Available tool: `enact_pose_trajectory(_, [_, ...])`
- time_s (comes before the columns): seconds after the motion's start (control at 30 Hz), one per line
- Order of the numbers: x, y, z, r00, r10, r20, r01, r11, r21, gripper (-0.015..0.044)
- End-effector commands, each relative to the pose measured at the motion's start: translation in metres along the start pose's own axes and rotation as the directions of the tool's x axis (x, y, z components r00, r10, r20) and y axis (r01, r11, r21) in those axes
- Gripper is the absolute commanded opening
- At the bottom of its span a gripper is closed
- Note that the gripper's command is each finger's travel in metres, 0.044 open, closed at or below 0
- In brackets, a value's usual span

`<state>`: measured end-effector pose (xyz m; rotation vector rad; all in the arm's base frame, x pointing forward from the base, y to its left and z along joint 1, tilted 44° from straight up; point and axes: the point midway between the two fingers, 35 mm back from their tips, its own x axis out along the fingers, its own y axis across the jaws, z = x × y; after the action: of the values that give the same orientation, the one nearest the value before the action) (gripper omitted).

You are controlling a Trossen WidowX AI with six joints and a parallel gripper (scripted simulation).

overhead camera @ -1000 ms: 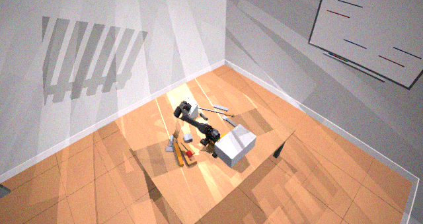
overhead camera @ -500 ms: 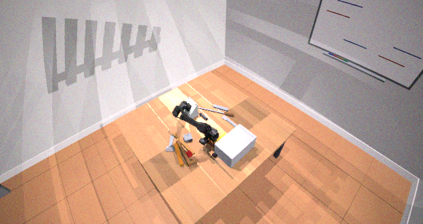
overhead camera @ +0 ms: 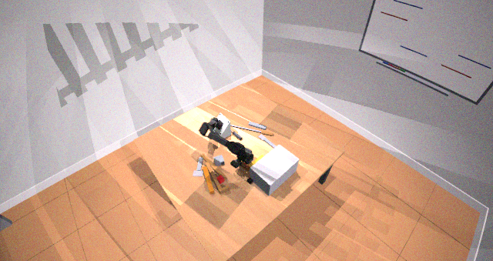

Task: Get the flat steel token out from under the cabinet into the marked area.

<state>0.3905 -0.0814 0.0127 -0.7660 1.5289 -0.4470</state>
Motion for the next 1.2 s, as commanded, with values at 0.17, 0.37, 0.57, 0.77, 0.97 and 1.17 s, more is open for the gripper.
enact_pose_trajectory(0.17, [0.001,0.000,-0.012,1.000,-0.001,-0.008,0.001,1.000,-0.007,0.0000])
enact_pose_trajectory(0.37, [0.001,0.000,-0.017,1.000,-0.001,-0.008,0.001,1.000,-0.007,0.0000])
enact_pose_trajectory(0.57, [0.001,0.000,-0.023,1.000,-0.001,-0.008,0.001,1.000,-0.007,0.0000])
enact_pose_trajectory(0.77, [0.001,0.000,-0.029,1.000,-0.001,-0.009,0.001,1.000,-0.008,0.0000])
enact_pose_trajectory(0.97, [0.001,0.000,-0.035,1.000,-0.001,-0.009,0.001,1.000,-0.008,0.0000])
enact_pose_trajectory(1.17, [0.001,0.000,-0.041,1.000,-0.001,-0.009,0.001,1.000,-0.008,0.0000])
